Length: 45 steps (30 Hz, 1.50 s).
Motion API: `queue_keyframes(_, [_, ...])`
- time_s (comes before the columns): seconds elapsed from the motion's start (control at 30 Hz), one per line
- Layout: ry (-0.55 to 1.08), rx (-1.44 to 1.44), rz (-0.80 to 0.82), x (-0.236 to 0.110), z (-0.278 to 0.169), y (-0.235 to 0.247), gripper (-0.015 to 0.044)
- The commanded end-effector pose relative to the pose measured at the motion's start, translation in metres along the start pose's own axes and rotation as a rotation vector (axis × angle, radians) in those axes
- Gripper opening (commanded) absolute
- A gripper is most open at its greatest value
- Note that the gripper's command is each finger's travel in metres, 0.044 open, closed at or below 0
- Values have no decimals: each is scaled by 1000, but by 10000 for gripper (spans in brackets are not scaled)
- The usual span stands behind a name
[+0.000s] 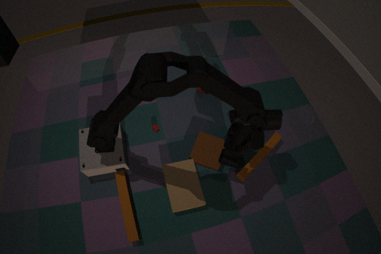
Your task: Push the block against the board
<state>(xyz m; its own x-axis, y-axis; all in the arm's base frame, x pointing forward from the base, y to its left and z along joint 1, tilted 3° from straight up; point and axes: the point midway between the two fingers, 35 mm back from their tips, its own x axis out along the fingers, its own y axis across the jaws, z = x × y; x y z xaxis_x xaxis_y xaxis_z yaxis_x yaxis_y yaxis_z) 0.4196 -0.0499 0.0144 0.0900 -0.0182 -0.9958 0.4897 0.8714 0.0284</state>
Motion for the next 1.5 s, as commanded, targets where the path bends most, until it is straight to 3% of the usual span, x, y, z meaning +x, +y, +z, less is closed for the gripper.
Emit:
queue_keyframes(0.0, [1,4,2,0,-4,0,0])
queue_keyframes(1.47, [4,4,2,0,-33,2,0])
